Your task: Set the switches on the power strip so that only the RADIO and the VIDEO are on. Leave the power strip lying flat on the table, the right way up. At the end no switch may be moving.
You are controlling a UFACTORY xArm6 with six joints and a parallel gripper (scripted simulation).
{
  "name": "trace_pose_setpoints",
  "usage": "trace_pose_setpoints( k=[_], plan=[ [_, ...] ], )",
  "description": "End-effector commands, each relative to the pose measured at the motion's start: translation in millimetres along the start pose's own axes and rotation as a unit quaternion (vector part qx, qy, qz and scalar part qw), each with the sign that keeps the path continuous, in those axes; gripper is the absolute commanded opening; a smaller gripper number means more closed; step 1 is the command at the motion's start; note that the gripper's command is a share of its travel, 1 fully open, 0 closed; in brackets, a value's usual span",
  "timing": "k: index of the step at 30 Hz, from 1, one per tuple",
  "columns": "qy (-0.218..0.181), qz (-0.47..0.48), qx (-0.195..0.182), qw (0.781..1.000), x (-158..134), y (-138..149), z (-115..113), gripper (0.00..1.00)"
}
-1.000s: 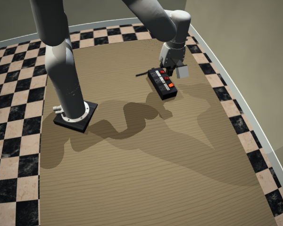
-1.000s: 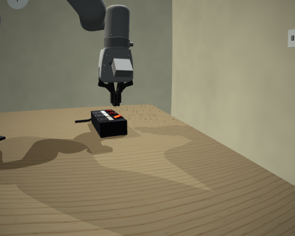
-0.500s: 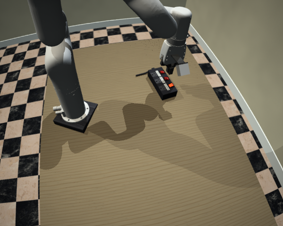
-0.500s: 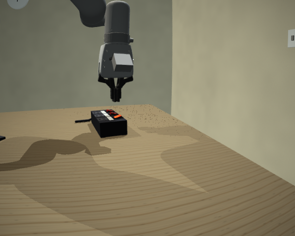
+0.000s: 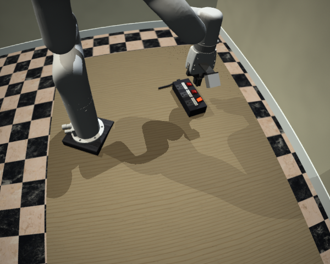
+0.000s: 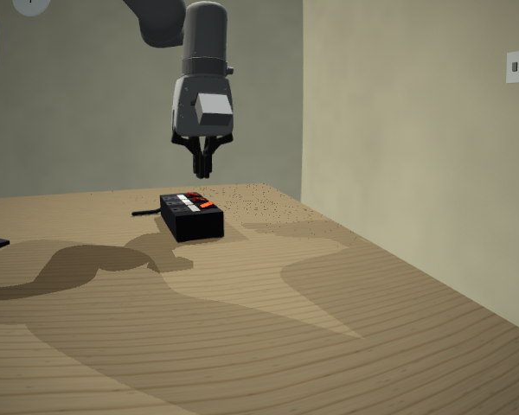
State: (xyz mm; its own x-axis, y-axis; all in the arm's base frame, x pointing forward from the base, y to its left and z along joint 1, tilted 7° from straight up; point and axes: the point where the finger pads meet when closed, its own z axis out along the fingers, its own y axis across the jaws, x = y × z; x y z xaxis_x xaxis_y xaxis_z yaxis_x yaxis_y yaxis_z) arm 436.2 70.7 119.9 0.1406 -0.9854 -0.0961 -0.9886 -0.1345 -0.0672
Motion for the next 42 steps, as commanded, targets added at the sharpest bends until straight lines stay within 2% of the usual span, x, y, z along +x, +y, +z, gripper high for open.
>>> trace_pose_setpoints(
  k=[1,7,42],
  plan=[
    [0.0,-0.001,0.003,1.0,-25.0,7.7,-9.3,0.0],
    [0.0,-0.001,0.003,1.0,-42.7,15.8,-14.7,0.0],
    [0.0,-0.001,0.003,1.0,-42.7,15.8,-14.7,0.0]
  ],
)
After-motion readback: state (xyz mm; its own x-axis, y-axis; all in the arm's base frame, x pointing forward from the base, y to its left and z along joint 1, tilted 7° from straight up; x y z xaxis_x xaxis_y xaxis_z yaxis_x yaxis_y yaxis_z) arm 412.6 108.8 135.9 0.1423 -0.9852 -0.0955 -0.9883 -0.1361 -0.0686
